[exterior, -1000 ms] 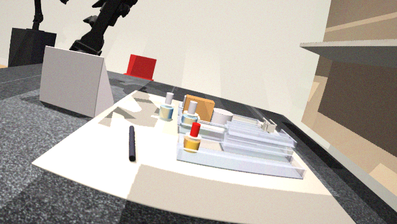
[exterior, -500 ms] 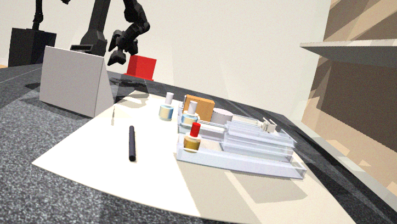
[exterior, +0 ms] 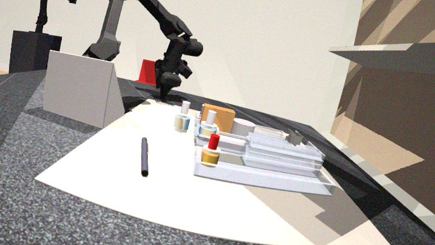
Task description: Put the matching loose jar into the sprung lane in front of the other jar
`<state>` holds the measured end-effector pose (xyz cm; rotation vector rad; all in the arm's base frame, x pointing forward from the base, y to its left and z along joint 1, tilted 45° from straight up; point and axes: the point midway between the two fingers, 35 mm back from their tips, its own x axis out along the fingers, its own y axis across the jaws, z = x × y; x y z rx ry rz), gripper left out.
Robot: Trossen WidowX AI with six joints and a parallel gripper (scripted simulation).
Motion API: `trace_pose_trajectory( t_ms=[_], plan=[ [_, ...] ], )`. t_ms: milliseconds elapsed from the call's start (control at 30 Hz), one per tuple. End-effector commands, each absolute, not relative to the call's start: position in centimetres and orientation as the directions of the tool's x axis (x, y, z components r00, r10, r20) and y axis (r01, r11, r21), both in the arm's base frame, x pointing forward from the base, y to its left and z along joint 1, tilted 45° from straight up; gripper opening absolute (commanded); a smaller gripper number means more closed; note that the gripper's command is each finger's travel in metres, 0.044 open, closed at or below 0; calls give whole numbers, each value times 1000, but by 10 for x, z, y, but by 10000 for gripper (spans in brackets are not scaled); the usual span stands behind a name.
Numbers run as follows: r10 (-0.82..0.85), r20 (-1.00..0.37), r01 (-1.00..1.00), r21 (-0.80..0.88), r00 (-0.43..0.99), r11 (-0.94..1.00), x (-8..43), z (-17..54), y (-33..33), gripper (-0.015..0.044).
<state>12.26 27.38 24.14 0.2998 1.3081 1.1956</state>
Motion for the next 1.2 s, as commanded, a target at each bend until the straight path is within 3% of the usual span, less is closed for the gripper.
trace_pose_trajectory(
  t_ms=[0,333,700,1167],
  plan=[
    [761,-643,-462,702,-85,541,180,214,245,440],
    [649,-761,-278,621,10,733,265,147,124,440],
    [689,-724,-97,689,-34,719,273,99,24,440],
    [700,-714,-92,700,-38,709,272,73,41,440]
  ],
)
